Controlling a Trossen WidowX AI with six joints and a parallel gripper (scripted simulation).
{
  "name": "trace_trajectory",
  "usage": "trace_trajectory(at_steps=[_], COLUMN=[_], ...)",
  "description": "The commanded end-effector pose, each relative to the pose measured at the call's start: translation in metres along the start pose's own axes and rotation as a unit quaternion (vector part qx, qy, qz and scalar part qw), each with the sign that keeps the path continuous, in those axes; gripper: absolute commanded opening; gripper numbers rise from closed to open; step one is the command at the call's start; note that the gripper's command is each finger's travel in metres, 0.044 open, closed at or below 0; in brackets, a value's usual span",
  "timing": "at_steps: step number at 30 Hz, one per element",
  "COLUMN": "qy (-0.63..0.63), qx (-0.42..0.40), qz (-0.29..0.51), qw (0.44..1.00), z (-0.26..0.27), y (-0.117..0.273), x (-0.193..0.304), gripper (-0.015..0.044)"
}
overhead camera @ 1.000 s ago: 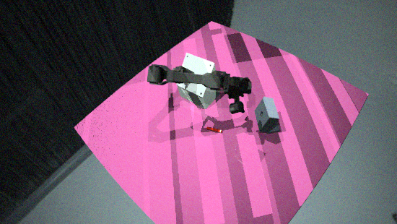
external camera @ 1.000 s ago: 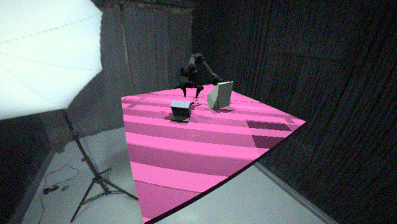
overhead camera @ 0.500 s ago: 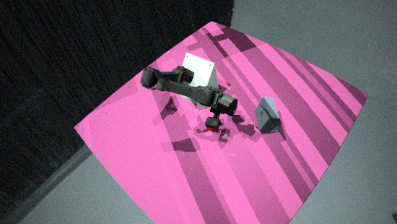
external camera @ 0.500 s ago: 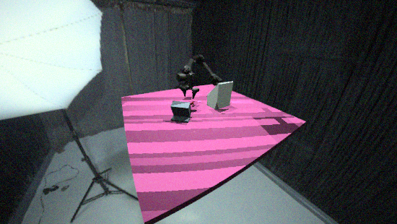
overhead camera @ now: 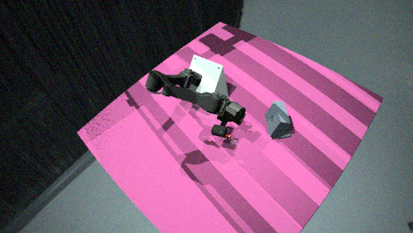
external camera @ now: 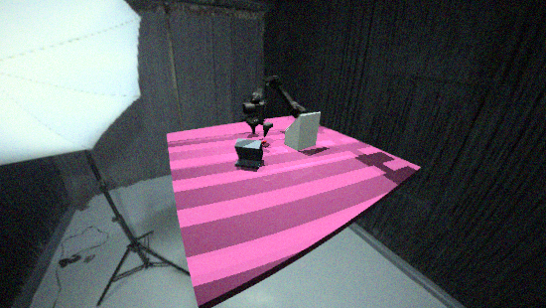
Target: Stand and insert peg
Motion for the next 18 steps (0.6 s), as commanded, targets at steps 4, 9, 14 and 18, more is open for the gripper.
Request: trace_trajectory(at_steps=[4, 9, 14, 18], qy=[0.005, 0.005, 0.005, 0.005], qx=[0.000, 0.000, 0.001, 0.001], qz=[0.003, 0.003, 0.003, 0.003], qw=[1.000, 1.000, 1.000, 1.000], z=[0.002, 0.002, 0.002, 0.002], y=[-0.012, -0.020, -0.028, -0.035], x=[0.000, 0.000, 0.000, 0.000], gripper=[0.0440, 0.0440, 0.0440, 0.0440])
Point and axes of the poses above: the point midway between the two fingers, 35 mm back from their tips, its own y axis back along the fingers, its own z axis across the jaws, x = y × z, the point moved 6 cm from there along y, back along the fingers, and after that the axes turned 5 degrees about -y, right-handed, at the moved point
